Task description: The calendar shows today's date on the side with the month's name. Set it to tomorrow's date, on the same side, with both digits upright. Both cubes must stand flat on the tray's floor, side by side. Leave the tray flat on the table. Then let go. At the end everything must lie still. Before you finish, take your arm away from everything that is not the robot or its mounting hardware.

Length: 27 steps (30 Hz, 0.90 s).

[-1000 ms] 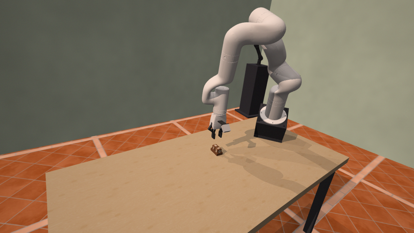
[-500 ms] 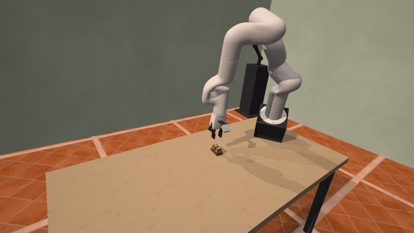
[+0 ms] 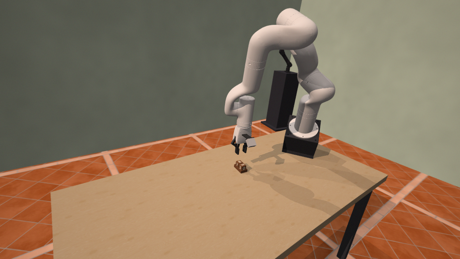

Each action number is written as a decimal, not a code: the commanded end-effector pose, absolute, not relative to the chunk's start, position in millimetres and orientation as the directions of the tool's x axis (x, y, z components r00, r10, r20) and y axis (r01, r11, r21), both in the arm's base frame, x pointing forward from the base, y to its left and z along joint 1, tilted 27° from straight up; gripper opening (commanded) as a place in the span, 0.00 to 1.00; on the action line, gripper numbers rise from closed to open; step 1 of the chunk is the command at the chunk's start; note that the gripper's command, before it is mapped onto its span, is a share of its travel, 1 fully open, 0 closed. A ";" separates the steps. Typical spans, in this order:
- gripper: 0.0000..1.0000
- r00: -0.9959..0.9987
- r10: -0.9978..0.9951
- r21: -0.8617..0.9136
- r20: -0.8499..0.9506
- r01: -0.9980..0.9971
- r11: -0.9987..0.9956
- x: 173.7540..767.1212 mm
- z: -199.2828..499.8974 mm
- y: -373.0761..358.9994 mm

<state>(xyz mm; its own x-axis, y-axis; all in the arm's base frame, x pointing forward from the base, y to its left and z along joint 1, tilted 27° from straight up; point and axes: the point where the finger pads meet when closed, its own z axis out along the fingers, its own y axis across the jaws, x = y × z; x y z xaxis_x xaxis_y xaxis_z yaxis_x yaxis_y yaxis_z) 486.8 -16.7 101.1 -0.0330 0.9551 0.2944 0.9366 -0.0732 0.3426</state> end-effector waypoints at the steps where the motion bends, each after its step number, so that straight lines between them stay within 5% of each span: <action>1: 0.49 -0.033 0.955 0.344 0.294 0.936 -0.073 487.4 101.2 -16.8; 27: 0.49 -0.033 0.955 0.344 0.294 0.936 -0.074 494.7 81.5 -10.5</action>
<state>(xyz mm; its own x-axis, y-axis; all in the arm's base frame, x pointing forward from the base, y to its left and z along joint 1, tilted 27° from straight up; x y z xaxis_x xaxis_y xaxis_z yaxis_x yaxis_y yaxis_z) 492.4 -11.7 85.7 -0.0330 0.9550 0.2947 0.9368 -0.0731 0.3420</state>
